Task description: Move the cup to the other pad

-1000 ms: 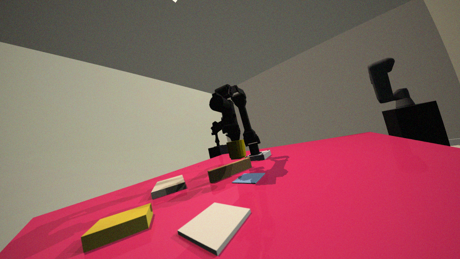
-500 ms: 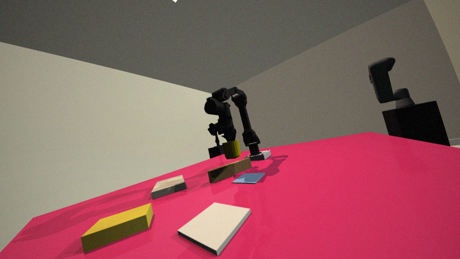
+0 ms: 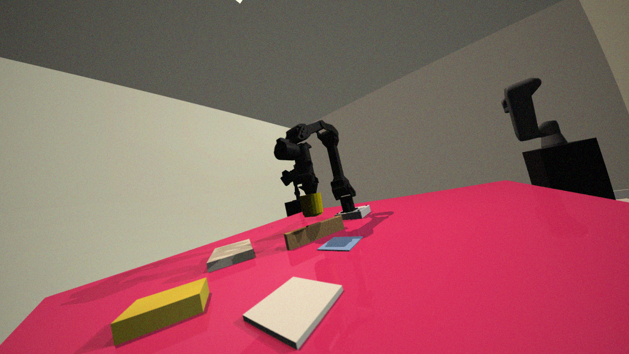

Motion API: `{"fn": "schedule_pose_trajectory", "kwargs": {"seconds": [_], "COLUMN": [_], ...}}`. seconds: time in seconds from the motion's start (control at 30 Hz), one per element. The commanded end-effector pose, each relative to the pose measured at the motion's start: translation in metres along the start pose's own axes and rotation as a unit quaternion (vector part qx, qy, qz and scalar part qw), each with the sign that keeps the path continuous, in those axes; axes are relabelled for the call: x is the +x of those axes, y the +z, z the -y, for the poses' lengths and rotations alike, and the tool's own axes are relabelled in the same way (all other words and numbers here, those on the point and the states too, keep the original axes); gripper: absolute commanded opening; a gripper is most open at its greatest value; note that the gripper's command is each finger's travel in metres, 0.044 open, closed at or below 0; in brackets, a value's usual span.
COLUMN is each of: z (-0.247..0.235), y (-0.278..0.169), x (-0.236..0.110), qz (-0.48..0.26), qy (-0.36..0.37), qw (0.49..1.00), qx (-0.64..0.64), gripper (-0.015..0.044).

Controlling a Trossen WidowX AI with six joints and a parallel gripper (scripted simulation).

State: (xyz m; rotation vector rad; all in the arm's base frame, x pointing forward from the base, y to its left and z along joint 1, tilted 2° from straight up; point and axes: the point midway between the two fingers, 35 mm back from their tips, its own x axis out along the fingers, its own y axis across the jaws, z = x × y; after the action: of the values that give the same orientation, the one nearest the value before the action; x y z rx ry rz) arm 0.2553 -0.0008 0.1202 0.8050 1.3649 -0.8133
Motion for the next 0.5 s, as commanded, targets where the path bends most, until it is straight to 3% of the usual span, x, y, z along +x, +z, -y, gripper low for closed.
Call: {"fn": "schedule_pose_trajectory", "kwargs": {"seconds": [0.0, 0.47], "z": [0.007, 0.028], "y": [0.005, 0.021], "x": [0.000, -0.001], "qz": [0.001, 0.002], "qy": [-0.002, -0.003], "qw": [1.000, 1.000], "qx": [-0.002, -0.002], "gripper": [0.0000, 0.0000]}}
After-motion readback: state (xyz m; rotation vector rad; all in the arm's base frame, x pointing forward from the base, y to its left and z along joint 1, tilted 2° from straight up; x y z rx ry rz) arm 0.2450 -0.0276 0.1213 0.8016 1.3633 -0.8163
